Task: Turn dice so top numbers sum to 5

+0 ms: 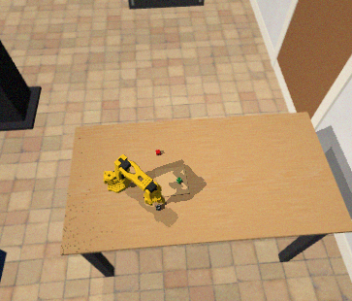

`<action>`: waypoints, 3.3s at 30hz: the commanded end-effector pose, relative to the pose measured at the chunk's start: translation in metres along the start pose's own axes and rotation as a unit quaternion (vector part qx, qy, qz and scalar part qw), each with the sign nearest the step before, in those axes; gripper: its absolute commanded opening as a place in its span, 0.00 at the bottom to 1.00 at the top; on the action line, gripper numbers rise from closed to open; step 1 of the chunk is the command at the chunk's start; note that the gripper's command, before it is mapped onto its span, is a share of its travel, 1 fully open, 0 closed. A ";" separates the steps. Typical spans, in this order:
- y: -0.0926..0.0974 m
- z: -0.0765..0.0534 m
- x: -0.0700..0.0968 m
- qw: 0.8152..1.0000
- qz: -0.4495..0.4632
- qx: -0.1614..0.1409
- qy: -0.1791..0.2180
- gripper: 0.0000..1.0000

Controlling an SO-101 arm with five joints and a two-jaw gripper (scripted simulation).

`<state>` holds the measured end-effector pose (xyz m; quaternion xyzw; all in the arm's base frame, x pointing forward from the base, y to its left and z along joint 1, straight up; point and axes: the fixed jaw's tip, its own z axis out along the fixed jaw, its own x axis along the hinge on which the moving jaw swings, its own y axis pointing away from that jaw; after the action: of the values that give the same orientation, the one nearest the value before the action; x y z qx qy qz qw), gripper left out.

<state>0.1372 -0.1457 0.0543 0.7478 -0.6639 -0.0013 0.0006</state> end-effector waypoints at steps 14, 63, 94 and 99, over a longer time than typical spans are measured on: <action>-0.002 -0.003 0.006 1.000 -0.001 0.019 0.023 0.28; -0.003 0.036 0.007 1.000 -0.001 0.019 0.023 0.27; -0.013 0.036 0.006 1.000 -0.001 0.020 0.022 0.10; -0.014 0.036 0.006 1.000 -0.001 0.020 0.022 0.09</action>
<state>0.1446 -0.1475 0.0113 0.7490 -0.6625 0.0101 0.0011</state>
